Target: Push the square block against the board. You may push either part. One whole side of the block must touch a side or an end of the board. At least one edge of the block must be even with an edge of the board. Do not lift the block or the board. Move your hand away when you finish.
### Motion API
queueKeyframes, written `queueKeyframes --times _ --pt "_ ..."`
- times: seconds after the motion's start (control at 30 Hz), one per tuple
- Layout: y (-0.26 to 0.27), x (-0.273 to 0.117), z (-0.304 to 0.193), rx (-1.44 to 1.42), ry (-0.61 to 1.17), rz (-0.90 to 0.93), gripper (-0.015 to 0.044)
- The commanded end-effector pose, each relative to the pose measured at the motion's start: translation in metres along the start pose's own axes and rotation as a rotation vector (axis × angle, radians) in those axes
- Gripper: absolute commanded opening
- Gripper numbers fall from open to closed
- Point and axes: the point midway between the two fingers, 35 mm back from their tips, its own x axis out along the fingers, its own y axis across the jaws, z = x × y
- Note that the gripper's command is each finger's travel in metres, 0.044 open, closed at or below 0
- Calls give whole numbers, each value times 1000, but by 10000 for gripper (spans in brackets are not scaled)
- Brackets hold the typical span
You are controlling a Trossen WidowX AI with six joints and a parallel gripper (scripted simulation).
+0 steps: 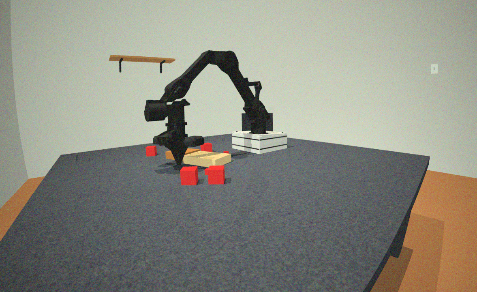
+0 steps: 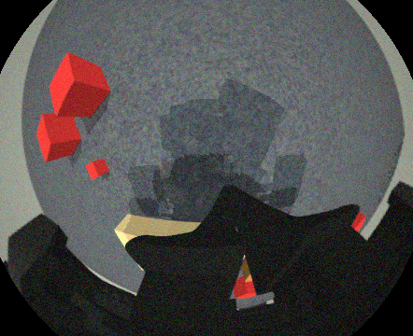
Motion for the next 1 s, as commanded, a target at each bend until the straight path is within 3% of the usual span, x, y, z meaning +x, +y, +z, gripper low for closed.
queueKeyframes --times 0.0,0.13,0.27,0.47,0.57,0.8,0.97 --pt "1 2 5 1 7 0 0" --pt "0 -3 7 0 0 0 0" --pt "0 -50 8 1 6 0 0" --pt "1 -53 10 3 -11 -5 0" --pt "25 -53 -1 44 -2 0 0" --pt "51 -49 -15 87 8 4 0" --pt "51 3 -15 87 9 4 0"
